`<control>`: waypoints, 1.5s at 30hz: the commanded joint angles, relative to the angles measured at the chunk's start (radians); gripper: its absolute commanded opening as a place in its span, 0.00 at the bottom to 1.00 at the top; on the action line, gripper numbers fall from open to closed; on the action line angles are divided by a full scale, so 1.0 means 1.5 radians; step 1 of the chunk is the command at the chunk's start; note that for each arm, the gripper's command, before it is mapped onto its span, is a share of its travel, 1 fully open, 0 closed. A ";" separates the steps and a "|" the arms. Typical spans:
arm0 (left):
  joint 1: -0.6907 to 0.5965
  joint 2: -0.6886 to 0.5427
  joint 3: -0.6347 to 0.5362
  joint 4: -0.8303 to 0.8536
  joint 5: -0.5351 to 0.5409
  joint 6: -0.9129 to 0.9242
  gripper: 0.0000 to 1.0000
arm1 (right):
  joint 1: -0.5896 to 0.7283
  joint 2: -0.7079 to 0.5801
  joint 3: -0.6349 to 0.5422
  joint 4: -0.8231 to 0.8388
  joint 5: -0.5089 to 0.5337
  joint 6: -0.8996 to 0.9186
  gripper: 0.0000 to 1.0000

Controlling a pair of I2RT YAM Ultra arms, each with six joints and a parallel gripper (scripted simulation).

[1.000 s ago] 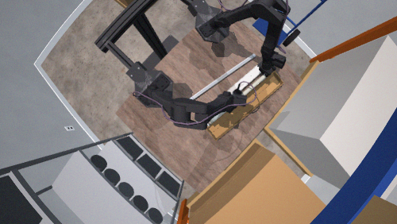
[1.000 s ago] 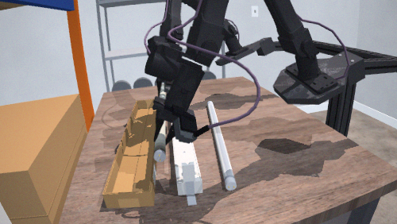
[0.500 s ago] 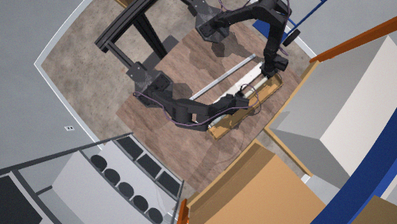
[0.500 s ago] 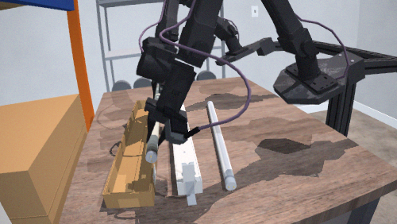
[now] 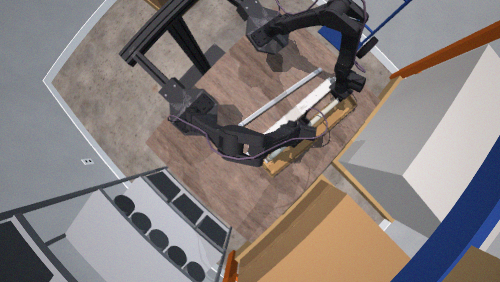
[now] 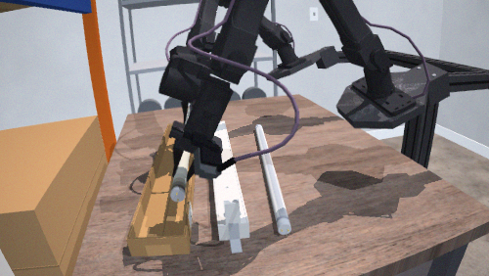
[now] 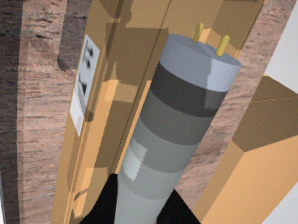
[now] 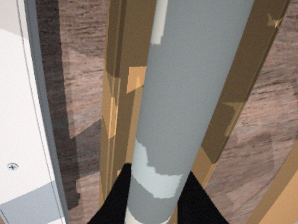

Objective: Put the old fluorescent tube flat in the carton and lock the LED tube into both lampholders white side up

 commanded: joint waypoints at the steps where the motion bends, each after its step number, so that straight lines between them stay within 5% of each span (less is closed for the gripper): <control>1: -0.011 0.014 0.034 -0.025 -0.008 -0.005 0.11 | -0.008 -0.003 0.035 -0.016 -0.010 -0.012 0.11; 45: -0.017 0.050 0.109 -0.062 -0.002 -0.002 0.11 | -0.026 0.022 0.101 -0.045 -0.017 -0.027 0.11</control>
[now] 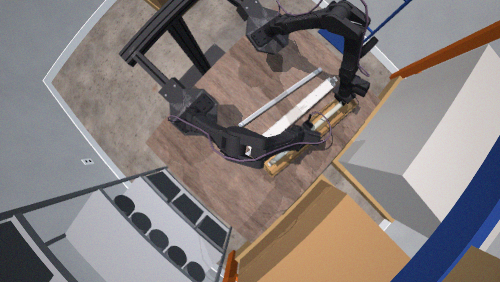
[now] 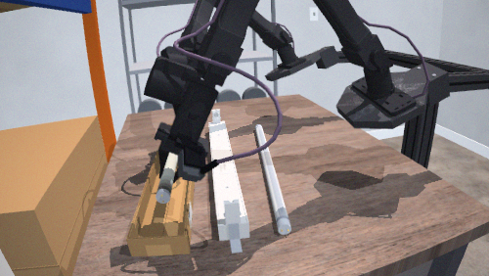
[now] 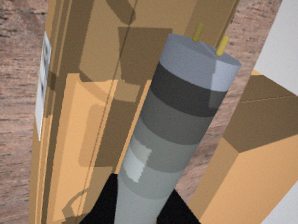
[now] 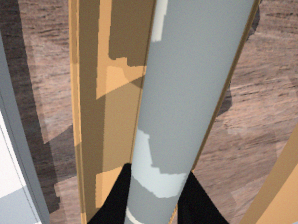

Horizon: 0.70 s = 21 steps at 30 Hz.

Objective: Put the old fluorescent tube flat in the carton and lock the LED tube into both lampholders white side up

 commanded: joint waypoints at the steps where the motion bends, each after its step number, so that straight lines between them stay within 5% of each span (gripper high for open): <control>1: -0.011 0.007 0.022 -0.015 0.002 0.000 0.11 | 0.008 -0.017 0.026 -0.008 -0.007 0.002 0.11; 21: -0.002 0.026 0.062 -0.038 -0.001 0.000 0.11 | -0.007 0.009 0.061 -0.026 -0.012 -0.015 0.11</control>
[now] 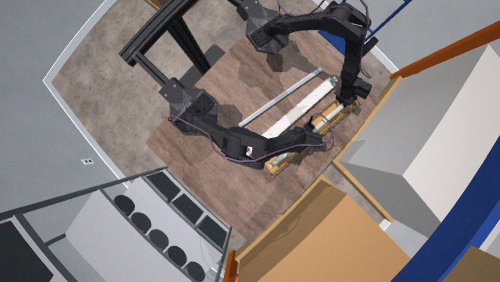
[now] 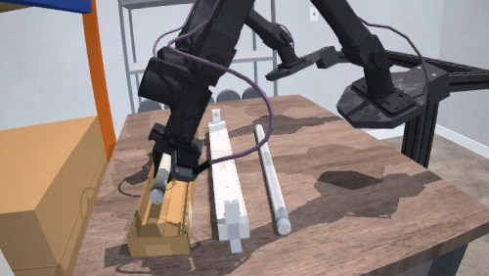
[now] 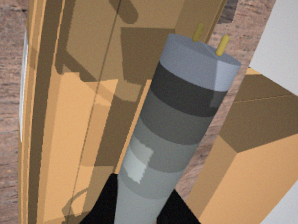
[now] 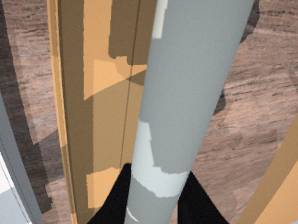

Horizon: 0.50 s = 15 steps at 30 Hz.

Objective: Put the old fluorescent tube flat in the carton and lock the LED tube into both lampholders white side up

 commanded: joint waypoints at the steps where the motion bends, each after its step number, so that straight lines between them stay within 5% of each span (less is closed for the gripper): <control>1: 0.003 0.013 0.026 -0.020 -0.001 0.002 0.11 | -0.010 0.011 0.032 -0.010 -0.011 -0.010 0.11; 15: -0.003 0.015 0.049 -0.028 -0.002 0.001 0.11 | 0.006 -0.014 0.052 -0.018 -0.011 0.000 0.11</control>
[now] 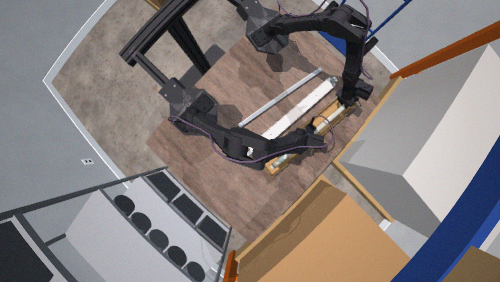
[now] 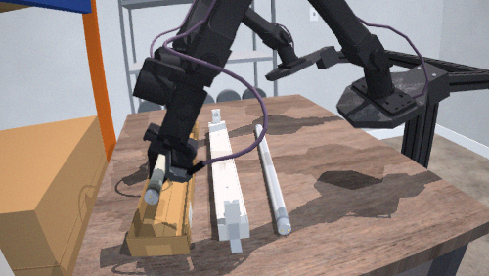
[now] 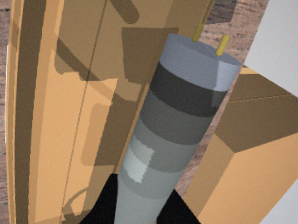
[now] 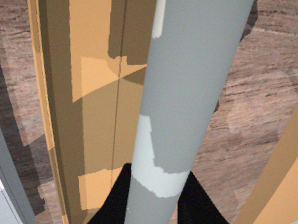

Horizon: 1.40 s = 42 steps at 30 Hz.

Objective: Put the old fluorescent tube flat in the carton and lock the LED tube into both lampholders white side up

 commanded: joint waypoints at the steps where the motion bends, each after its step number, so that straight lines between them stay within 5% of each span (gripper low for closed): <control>1: -0.002 0.001 0.018 -0.013 -0.001 0.001 0.11 | 0.013 -0.026 0.023 -0.006 -0.008 0.007 0.11; 42: 0.002 0.036 0.013 0.042 0.000 0.001 0.11 | -0.002 0.011 0.019 0.043 -0.013 -0.014 0.11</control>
